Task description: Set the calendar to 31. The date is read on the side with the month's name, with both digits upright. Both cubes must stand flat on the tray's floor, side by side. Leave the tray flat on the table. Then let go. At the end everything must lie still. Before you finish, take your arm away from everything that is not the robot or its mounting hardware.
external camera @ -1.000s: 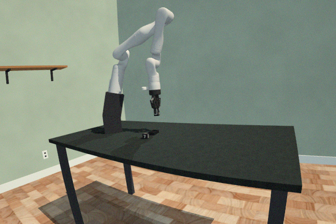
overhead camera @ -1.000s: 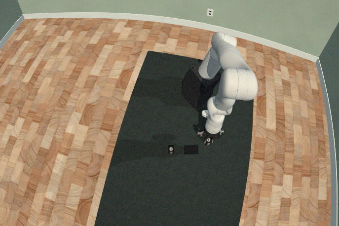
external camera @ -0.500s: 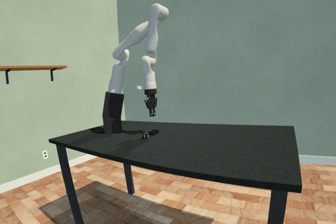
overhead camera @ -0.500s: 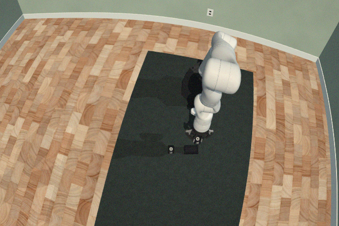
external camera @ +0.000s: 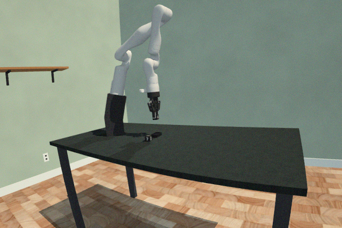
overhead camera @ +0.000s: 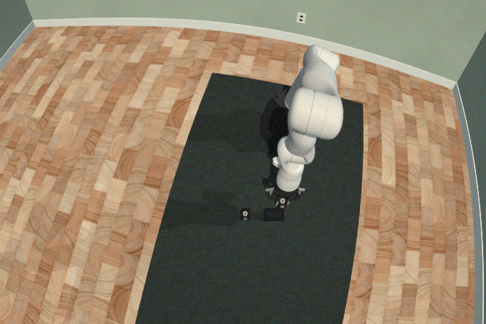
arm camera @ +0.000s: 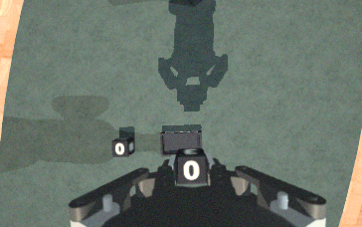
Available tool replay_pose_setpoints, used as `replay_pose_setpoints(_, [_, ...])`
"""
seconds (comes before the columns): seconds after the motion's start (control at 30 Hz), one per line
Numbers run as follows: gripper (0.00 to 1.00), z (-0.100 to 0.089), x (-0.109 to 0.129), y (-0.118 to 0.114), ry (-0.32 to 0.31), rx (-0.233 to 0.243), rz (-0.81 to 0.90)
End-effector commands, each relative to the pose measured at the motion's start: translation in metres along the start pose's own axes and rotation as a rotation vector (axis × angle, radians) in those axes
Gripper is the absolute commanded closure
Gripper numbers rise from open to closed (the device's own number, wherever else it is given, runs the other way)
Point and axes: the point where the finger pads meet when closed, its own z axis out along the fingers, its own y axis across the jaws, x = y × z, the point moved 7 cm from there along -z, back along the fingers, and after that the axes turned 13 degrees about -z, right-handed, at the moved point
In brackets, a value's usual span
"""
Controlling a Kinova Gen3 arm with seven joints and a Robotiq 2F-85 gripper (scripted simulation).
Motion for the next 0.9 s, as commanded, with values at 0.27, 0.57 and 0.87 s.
replay_pose_setpoints(0.27, [0.74, 0.033, 0.001, 0.001, 0.005, -0.003, 0.000])
replay_pose_setpoints(0.57, [0.74, 0.052, 0.000, 0.001, 0.005, -0.003, 0.000])
replay_pose_setpoints(0.87, [0.74, 0.057, 0.000, 0.001, 0.005, -0.003, 0.000])
